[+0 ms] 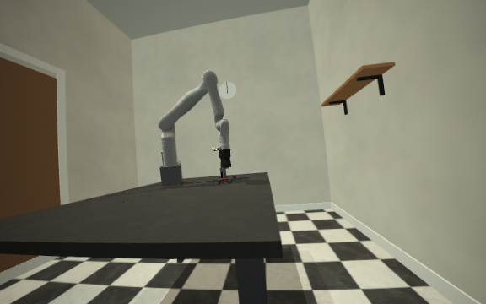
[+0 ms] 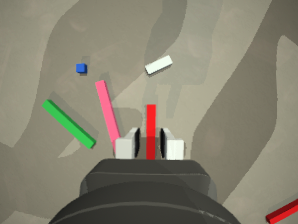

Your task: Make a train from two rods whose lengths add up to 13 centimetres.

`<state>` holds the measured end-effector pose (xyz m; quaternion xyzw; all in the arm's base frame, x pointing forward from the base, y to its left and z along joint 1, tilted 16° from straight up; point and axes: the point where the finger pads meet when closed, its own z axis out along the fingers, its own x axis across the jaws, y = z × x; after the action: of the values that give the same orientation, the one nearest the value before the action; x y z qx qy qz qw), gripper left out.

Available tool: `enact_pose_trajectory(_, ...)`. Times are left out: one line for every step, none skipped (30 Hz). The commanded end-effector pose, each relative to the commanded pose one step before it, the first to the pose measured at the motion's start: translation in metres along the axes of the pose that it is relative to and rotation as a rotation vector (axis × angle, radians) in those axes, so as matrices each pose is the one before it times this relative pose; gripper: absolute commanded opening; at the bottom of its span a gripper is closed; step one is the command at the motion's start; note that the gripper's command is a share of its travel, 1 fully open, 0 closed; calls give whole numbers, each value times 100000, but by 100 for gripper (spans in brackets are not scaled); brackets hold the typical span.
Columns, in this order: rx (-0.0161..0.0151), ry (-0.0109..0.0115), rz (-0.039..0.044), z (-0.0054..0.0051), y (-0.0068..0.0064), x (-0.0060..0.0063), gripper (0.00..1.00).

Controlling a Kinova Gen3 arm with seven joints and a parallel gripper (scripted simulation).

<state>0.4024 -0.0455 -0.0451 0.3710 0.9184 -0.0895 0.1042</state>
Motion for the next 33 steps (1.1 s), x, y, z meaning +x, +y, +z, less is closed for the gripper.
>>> enact_pose_trajectory(356,128,-164,322,-87,88,54)
enact_pose_trajectory(0,0,0,67,0,-2,54)
enact_pose_trajectory(0,0,0,59,0,-1,54)
enact_pose_trajectory(0,0,0,51,0,-1,54)
enact_pose_trajectory(0,0,0,44,0,-1,54)
enact_pose_trajectory(0,0,0,36,0,-1,54)
enact_pose_trajectory(0,0,0,29,0,-1,54)
enact_pose_trajectory(0,0,0,23,0,0,54)
enact_pose_trajectory(0,0,0,17,0,0,54)
enact_pose_trajectory(0,0,0,12,0,0,54)
enact_pose_trajectory(0,0,0,0,0,0,54)
enact_pose_trajectory(0,0,0,0,0,0,54)
enact_pose_trajectory(0,0,0,7,0,0,54)
enact_pose_trajectory(0,0,0,4,0,0,54)
enact_pose_trajectory(0,0,0,2,0,0,54)
enact_pose_trajectory(0,0,0,0,0,0,54)
enact_pose_trajectory(0,0,0,0,0,0,54)
enact_pose_trajectory(0,0,0,0,0,0,54)
enact_pose_trajectory(0,0,0,0,0,0,54)
enact_pose_trajectory(0,0,0,0,0,0,54)
enact_pose_trajectory(0,0,0,0,0,0,54)
enact_pose_trajectory(0,0,0,0,0,0,54)
enact_pose_trajectory(0,0,0,0,0,0,54)
enact_pose_trajectory(0,0,0,0,0,0,54)
enact_pose_trajectory(0,0,0,0,0,0,54)
enact_pose_trajectory(0,0,0,0,0,0,54)
enact_pose_trajectory(0,0,0,0,0,0,54)
enact_pose_trajectory(0,0,0,0,0,0,54)
enact_pose_trajectory(0,0,0,0,0,0,54)
enact_pose_trajectory(0,0,0,0,0,0,54)
enact_pose_trajectory(0,0,0,0,0,0,54)
enact_pose_trajectory(0,0,0,0,0,0,54)
enact_pose_trajectory(0,0,0,0,0,0,54)
